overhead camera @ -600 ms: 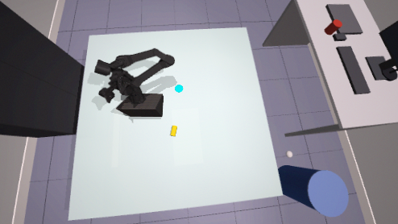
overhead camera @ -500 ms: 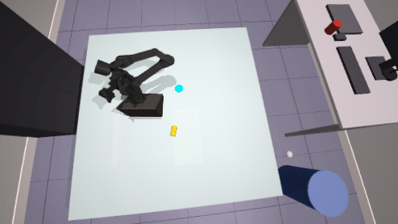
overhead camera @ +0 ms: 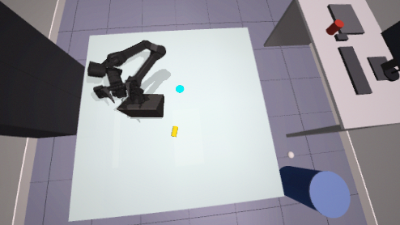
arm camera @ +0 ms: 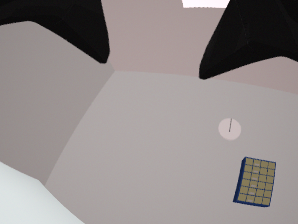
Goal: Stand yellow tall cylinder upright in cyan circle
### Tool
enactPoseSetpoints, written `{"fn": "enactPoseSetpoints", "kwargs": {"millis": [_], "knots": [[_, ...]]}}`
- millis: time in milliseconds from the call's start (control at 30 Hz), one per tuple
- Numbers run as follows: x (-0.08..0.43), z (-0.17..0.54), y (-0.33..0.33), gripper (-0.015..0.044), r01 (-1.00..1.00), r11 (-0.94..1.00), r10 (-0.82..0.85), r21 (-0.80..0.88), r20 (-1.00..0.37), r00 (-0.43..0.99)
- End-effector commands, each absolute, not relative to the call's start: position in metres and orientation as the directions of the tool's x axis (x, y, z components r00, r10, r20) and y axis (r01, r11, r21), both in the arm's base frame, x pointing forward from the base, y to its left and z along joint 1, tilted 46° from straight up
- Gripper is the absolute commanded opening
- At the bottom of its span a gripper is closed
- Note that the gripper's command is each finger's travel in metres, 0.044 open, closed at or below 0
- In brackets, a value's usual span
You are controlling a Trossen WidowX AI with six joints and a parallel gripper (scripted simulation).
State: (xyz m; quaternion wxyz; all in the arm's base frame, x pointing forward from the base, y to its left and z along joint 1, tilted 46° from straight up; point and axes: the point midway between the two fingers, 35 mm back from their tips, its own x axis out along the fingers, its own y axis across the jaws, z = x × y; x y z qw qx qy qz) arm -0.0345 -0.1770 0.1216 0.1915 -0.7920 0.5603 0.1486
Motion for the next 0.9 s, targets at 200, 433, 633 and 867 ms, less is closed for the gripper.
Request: {"fn": "enactPoseSetpoints", "kwargs": {"millis": [200,433,633,867], "knots": [[-0.02,0.118,-0.19,0.0309,-0.723,-0.657,-0.702,0.215,-0.524,0.482],[-0.008,0.112,-0.2,0.0309,-0.427,-0.804,-0.594,0.413,-0.568,0.57],[0.004,0.106,-0.208,0.0309,-0.121,-0.829,-0.489,0.546,-0.602,0.632],[0.02,0.096,-0.216,0.0309,0.238,-0.719,-0.353,0.653,-0.638,0.684]]}}
